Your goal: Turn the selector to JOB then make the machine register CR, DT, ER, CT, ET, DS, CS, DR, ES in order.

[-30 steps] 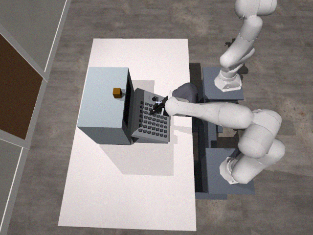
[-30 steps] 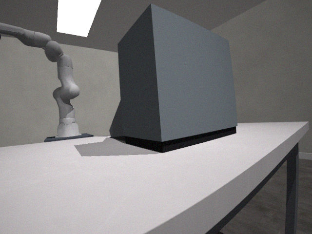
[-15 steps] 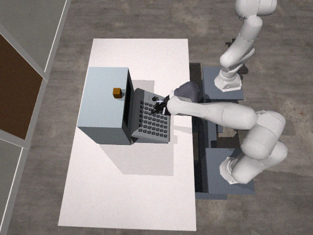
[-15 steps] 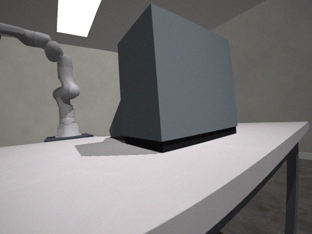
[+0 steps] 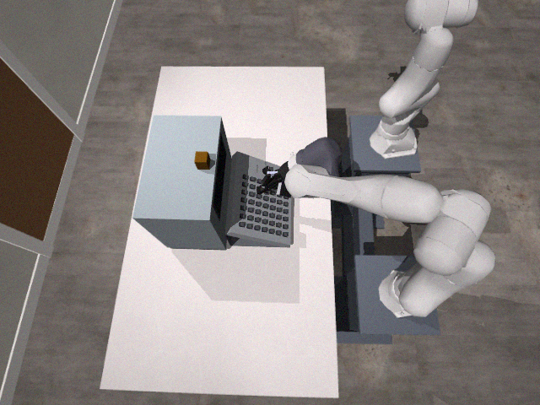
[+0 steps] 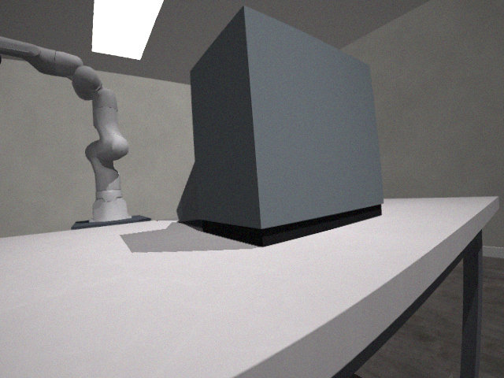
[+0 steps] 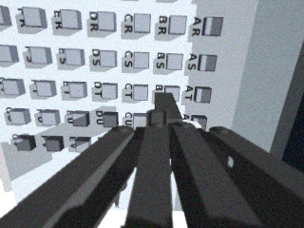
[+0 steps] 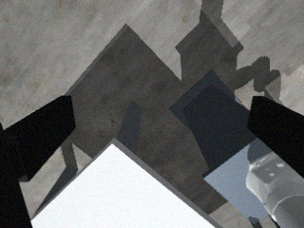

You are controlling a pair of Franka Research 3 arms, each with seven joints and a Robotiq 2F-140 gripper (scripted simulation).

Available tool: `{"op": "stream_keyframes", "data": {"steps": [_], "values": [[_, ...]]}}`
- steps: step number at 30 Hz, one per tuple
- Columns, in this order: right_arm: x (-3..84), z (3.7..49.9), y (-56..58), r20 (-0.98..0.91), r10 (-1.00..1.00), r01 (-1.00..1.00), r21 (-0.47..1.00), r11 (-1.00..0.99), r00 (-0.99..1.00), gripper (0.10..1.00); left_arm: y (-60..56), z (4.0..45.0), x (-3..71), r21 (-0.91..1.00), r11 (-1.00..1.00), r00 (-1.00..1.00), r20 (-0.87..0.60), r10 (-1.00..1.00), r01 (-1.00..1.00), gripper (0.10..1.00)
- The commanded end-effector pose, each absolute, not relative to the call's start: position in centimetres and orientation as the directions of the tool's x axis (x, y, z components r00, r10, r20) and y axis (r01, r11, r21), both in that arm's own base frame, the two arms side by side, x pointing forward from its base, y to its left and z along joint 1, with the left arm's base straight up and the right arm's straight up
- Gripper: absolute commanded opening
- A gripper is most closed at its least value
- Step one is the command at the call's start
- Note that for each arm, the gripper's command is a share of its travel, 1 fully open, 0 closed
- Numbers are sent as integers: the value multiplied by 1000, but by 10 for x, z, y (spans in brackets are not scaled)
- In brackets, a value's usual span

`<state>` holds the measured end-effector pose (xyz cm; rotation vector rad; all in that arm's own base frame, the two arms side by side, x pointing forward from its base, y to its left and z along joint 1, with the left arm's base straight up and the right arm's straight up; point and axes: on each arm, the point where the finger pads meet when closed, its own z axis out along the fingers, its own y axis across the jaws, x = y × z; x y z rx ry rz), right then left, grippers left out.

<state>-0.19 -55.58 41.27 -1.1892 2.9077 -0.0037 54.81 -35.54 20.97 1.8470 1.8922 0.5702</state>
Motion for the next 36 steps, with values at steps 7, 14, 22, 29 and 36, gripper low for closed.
{"op": "stream_keyframes", "data": {"steps": [7,14,22,29,36], "values": [[-3,413,-554,0,-704,-704,0,711,-711,1000,-352,215,559,563,1,-1,0,1000,826,99],[-3,413,-554,0,-704,-704,0,711,-711,1000,-352,211,562,563,1,-1,0,1000,826,99],[-3,413,-554,0,-704,-704,0,711,-711,1000,-352,203,567,563,1,-1,0,1000,826,99],[-3,413,-554,0,-704,-704,0,711,-711,1000,-352,197,571,563,1,-1,0,1000,826,99],[-3,413,-554,0,-704,-704,0,711,-711,1000,-352,197,571,563,1,-1,0,1000,826,99]]}}
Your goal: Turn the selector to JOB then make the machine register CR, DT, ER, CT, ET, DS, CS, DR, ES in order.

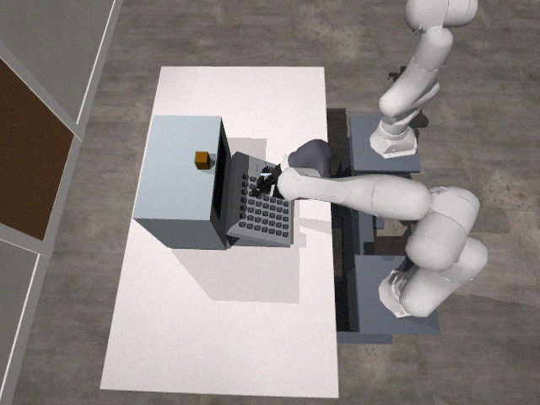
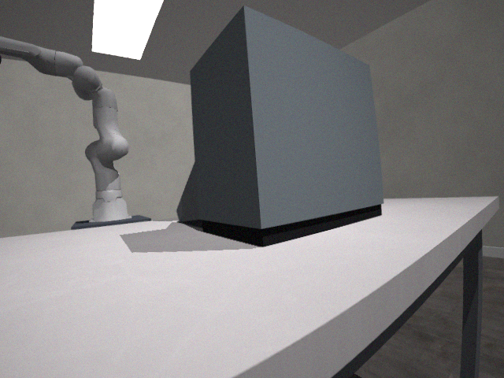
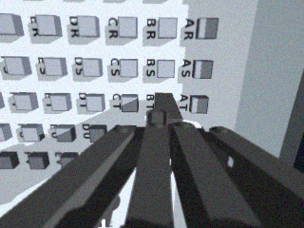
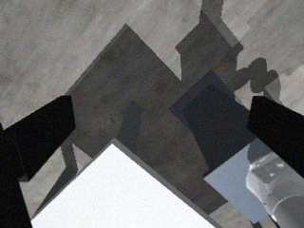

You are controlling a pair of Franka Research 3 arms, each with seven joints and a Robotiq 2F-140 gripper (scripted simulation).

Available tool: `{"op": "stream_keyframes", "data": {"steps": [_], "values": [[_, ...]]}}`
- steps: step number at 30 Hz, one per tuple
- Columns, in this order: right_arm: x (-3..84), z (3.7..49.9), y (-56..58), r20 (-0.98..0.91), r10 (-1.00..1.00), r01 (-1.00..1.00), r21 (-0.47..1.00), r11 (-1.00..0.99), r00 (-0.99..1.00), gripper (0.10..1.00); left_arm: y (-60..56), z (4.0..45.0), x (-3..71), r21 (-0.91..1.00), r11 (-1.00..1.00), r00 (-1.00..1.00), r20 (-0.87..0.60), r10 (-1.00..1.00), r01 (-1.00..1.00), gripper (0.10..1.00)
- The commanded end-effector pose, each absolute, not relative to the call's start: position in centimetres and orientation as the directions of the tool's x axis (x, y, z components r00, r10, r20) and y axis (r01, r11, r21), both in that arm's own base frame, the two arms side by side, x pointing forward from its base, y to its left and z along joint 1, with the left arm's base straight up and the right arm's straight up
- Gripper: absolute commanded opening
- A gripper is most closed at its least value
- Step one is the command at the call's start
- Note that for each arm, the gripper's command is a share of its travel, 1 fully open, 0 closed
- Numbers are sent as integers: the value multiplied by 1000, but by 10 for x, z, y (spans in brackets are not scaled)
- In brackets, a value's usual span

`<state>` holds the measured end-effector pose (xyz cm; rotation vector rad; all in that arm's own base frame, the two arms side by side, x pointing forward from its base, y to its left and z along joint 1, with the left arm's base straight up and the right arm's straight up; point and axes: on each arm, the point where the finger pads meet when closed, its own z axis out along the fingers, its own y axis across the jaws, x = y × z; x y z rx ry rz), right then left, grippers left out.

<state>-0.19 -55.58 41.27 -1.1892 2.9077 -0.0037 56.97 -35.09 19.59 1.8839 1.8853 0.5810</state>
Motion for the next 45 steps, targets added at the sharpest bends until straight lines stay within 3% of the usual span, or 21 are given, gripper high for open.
{"op": "stream_keyframes", "data": {"steps": [1,45], "values": [[-3,413,-554,0,-704,-704,0,711,-711,1000,-352,197,571,563,1,-1,0,1000,826,99],[-3,413,-554,0,-704,-704,0,711,-711,1000,-352,190,577,563,1,-1,0,1000,826,99]]}}
